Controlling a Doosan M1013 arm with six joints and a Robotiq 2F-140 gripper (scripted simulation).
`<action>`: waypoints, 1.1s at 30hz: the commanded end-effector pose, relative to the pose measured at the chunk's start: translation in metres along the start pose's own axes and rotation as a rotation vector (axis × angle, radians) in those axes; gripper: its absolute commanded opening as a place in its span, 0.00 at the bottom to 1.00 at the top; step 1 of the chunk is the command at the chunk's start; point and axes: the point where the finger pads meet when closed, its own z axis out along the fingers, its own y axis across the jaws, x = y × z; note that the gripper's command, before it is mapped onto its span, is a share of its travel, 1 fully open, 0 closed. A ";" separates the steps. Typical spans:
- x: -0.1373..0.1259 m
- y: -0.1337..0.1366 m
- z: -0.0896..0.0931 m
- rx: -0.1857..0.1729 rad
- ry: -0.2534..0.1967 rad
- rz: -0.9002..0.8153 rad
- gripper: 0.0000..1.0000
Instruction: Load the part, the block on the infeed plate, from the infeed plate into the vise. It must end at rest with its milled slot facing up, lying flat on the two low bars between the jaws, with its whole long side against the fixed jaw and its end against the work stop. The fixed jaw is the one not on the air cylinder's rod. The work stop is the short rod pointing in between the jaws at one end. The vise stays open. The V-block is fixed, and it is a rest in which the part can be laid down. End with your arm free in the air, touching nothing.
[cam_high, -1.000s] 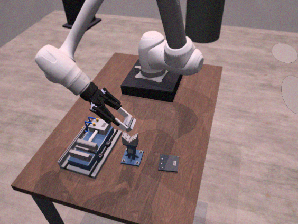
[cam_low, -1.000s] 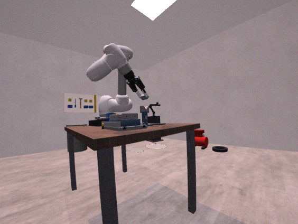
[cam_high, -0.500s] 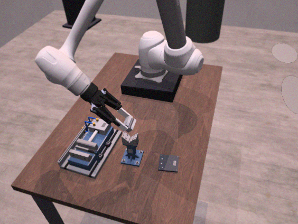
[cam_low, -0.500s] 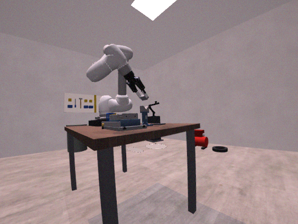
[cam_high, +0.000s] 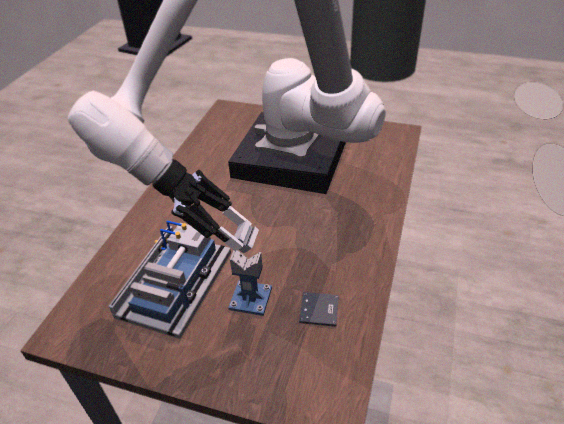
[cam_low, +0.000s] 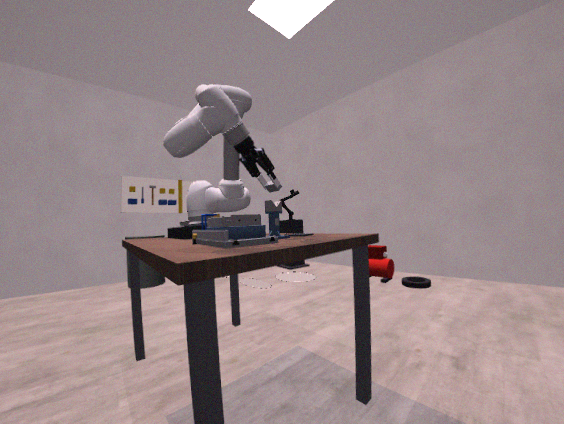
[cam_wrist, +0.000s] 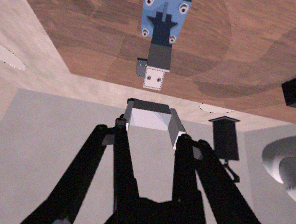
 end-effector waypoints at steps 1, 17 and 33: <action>0.006 -0.001 0.005 0.005 -0.007 0.004 0.00; 0.017 -0.001 0.016 0.005 -0.007 0.004 0.00; 0.028 -0.001 0.028 0.005 -0.007 0.004 0.00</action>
